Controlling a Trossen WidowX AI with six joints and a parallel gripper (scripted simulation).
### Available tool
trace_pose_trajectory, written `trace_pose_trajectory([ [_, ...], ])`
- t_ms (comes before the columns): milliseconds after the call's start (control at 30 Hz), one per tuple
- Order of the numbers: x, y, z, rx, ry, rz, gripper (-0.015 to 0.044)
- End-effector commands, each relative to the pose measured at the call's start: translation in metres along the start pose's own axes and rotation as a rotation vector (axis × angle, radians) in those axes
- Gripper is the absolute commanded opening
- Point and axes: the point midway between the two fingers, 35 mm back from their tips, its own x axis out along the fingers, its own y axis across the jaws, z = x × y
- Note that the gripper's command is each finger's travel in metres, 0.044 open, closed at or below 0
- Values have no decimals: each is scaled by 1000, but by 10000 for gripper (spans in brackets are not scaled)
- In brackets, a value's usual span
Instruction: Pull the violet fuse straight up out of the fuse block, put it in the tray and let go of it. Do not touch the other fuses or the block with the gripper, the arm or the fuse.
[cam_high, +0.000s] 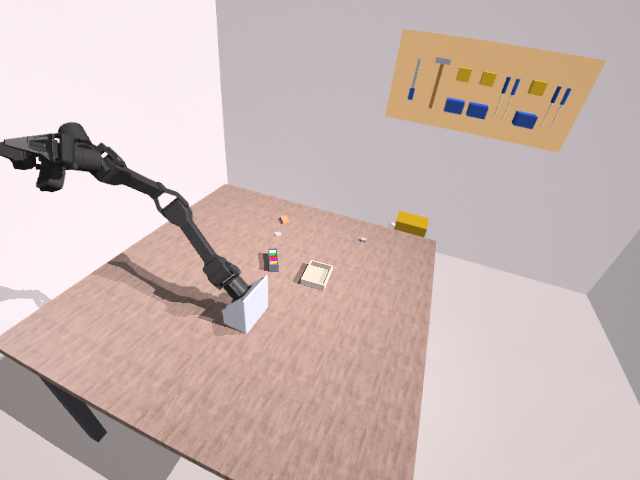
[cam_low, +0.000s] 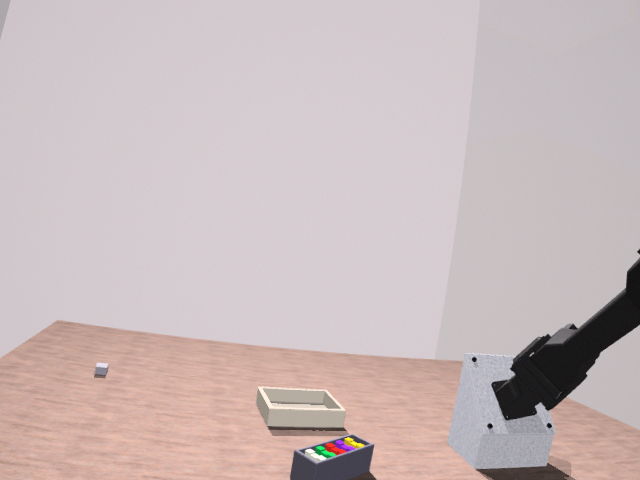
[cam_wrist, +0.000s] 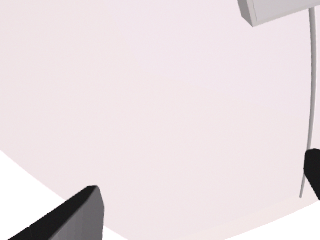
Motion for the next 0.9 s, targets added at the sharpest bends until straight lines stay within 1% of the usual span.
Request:
trace_pose_trajectory([
  [0, 0, -2, -1, -2, 1, -4, 374],
  [133, -2, -38, -10, -51, 26, -95, 269],
  [300, -10, -111, -12, -151, 61, -309, 137],
  [367, -18, -144, -14, -201, 86, -406, 85],
  [400, -24, -160, -15, -226, 101, -455, 69],
  [533, -52, -222, -20, -323, 171, -641, 69],
  [667, -89, -278, -25, -429, 262, -818, 69],
  [800, -131, -325, -27, -551, 360, -967, 69],
  [867, -147, -340, -28, -592, 398, -1016, 69],
])
